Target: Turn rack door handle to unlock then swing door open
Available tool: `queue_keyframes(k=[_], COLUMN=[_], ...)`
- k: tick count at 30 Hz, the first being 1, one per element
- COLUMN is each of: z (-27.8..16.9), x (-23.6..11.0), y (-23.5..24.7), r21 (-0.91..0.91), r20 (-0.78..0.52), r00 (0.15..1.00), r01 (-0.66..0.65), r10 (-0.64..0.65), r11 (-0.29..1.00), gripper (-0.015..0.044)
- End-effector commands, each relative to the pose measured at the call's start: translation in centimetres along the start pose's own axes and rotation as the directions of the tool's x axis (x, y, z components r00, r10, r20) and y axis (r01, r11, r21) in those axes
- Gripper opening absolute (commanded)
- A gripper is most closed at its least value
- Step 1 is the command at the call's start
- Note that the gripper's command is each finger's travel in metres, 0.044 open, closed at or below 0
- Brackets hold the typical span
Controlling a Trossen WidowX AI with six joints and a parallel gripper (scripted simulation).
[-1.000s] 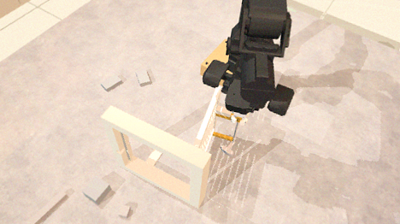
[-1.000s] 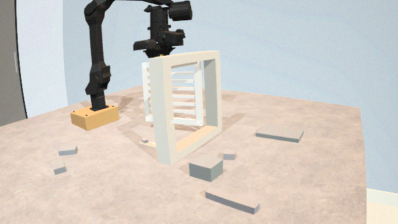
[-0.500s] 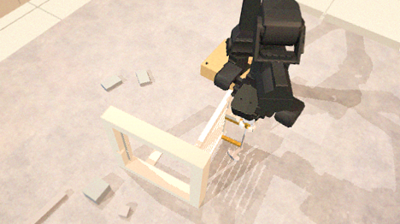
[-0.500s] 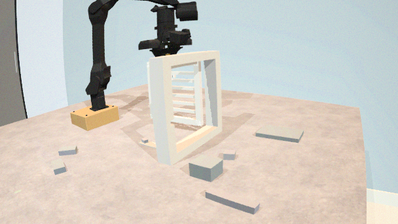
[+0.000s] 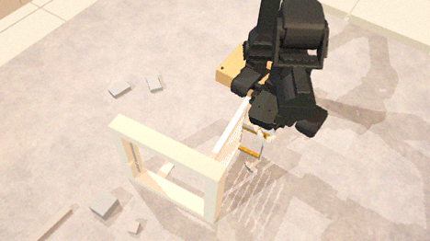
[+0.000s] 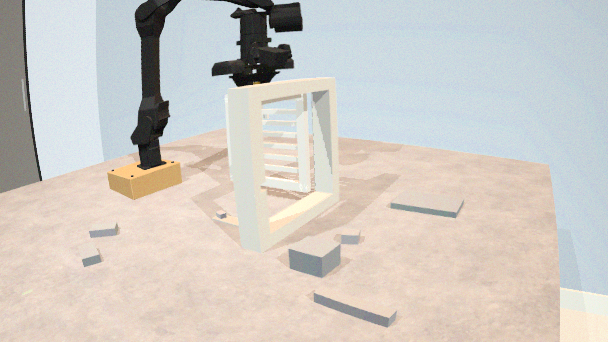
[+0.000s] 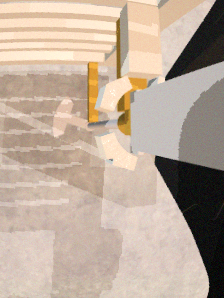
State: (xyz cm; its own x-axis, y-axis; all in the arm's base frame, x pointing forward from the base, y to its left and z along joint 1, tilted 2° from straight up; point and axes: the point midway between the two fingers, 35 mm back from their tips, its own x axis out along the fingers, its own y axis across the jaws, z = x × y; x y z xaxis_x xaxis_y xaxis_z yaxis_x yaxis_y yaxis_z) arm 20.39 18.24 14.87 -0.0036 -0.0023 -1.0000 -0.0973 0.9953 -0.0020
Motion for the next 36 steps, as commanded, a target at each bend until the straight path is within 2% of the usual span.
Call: queue_keyframes(k=[1, 6, 7, 36], z=[0.0, 0.0, 0.0, 0.1], x=[0.0, 0.0, 0.0, -3.5], y=[0.0, 0.0, 0.0, 0.1], r21=[0.019, 0.019, 0.019, 0.019], r20=[-0.002, -0.002, -0.002, 0.015], r00=[1.000, 1.000, 1.000, 1.000], r01=[-0.001, -0.001, -0.001, -0.013], r10=[0.001, 0.001, 0.001, 0.013], r11=[1.000, 1.000, 1.000, 1.000], gripper=[0.0149, 0.0281, 0.0290, 0.0290])
